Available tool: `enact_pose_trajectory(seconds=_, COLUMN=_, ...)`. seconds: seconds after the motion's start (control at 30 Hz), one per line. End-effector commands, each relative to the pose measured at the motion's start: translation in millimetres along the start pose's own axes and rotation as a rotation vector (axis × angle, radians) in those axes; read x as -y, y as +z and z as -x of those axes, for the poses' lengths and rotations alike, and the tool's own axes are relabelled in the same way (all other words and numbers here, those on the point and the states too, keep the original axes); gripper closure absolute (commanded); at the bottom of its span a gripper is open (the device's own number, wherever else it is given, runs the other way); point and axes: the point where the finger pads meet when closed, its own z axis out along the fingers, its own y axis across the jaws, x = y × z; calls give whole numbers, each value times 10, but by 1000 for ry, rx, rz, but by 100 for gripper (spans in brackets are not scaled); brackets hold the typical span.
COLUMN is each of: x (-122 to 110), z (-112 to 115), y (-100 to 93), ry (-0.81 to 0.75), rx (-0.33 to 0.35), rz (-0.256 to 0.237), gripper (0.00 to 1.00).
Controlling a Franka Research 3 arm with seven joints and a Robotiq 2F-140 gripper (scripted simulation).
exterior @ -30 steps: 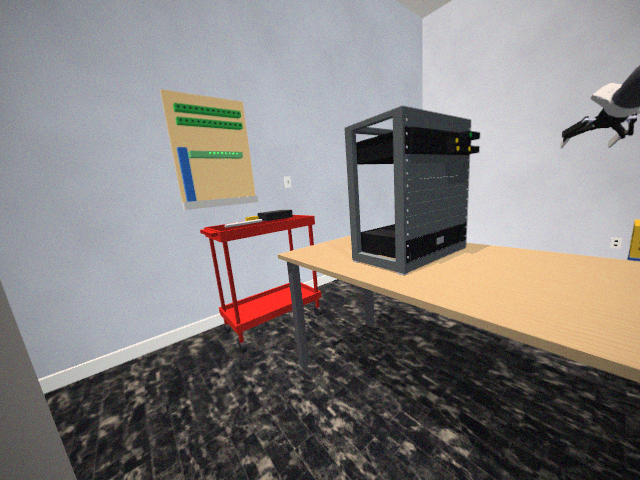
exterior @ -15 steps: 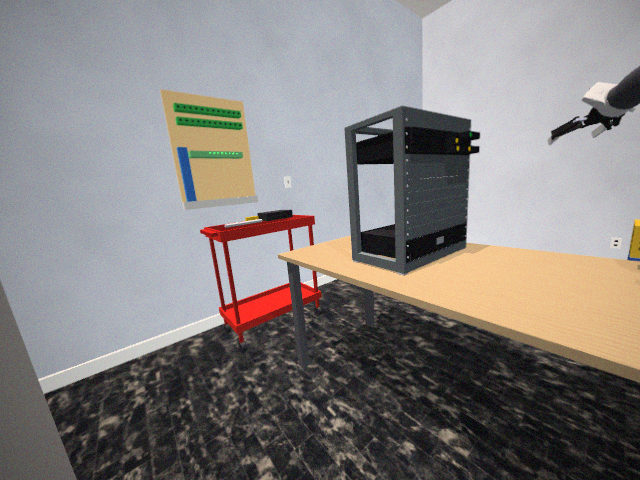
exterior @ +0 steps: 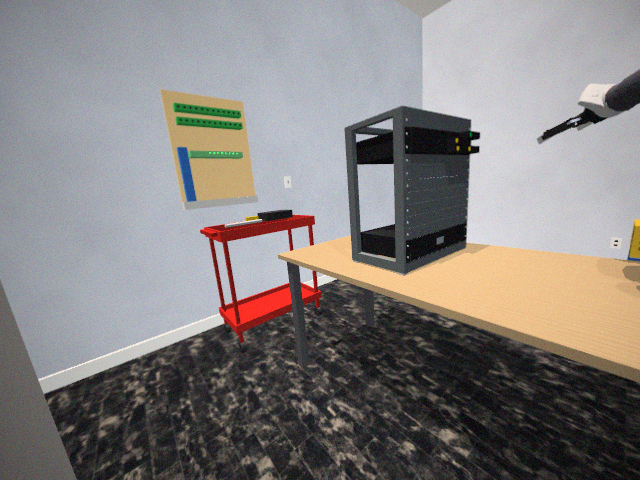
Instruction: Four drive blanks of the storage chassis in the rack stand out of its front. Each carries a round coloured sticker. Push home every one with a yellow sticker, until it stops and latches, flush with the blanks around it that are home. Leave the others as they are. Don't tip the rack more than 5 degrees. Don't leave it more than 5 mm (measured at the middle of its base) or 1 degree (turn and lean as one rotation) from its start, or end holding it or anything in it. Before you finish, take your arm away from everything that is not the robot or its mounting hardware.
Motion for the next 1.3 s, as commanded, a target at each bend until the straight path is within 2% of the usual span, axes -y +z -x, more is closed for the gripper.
enact_pose_trajectory(seconds=0.0, x=226, z=-82, y=-82, ry=-114, rx=-54, rz=-69, gripper=0)
enact_pose_trajectory(seconds=0.13, x=384, z=-156, y=-156, ry=-195, rx=-95, rz=-94, gripper=0)
enact_pose_trajectory(seconds=0.27, x=436, z=-178, y=-181, ry=-221, rx=-108, rz=-102, gripper=0)
enact_pose_trajectory(seconds=0.7, x=983, z=-350, y=-484, ry=-490, rx=-255, rz=-176, gripper=0)
enact_pose_trajectory(seconds=0.83, x=1030, z=-360, y=-513, ry=-513, rx=-268, rz=-182, gripper=0)
enact_pose_trajectory(seconds=1.03, x=1298, z=-401, y=-688, ry=-641, rx=-345, rz=-214, gripper=0)
enact_pose_trajectory(seconds=1.27, x=1462, z=-414, y=-804, ry=-719, rx=-394, rz=-232, gripper=0)
